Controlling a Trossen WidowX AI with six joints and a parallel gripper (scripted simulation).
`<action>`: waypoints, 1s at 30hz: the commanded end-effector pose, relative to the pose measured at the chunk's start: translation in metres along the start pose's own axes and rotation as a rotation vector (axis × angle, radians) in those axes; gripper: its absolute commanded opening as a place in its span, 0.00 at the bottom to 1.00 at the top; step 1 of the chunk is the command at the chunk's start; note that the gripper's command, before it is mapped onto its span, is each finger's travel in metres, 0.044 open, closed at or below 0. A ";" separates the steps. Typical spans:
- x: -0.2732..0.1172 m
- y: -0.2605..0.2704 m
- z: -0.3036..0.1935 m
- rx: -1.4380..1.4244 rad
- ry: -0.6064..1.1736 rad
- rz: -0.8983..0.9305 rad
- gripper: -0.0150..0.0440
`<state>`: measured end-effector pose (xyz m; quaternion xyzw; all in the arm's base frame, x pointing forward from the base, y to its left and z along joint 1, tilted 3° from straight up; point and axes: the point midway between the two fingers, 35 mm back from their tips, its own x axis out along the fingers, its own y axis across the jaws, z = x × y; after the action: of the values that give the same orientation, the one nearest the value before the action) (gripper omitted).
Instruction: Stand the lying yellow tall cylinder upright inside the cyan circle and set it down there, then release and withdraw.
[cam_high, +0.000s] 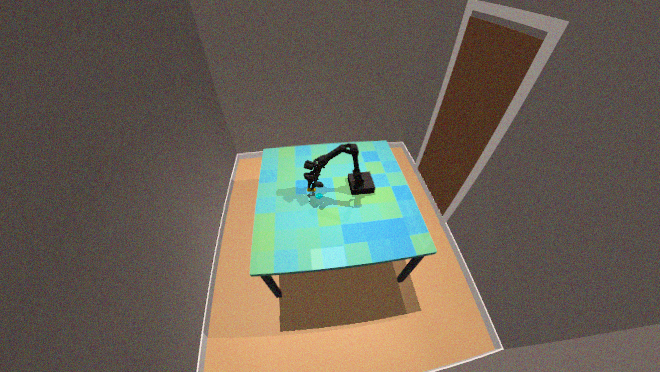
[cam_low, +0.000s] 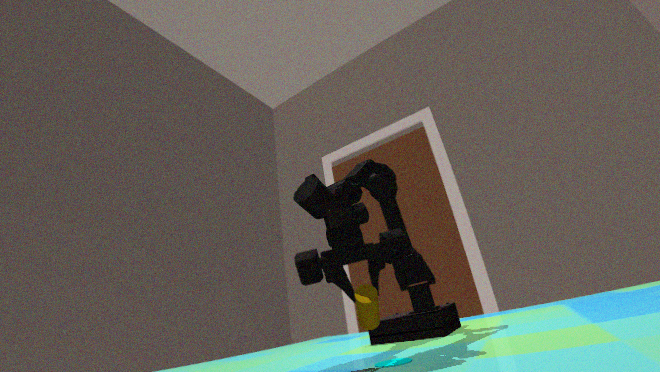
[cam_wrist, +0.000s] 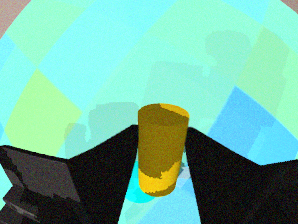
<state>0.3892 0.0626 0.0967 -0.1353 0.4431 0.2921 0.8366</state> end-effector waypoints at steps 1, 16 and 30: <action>0.001 -0.002 0.000 0.011 -0.033 0.004 0.43; 0.003 -0.008 0.001 0.029 -0.136 0.013 0.43; 0.003 -0.012 0.001 0.038 -0.229 0.022 0.43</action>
<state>0.3982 0.0560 0.0939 -0.0870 0.3617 0.3043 0.8769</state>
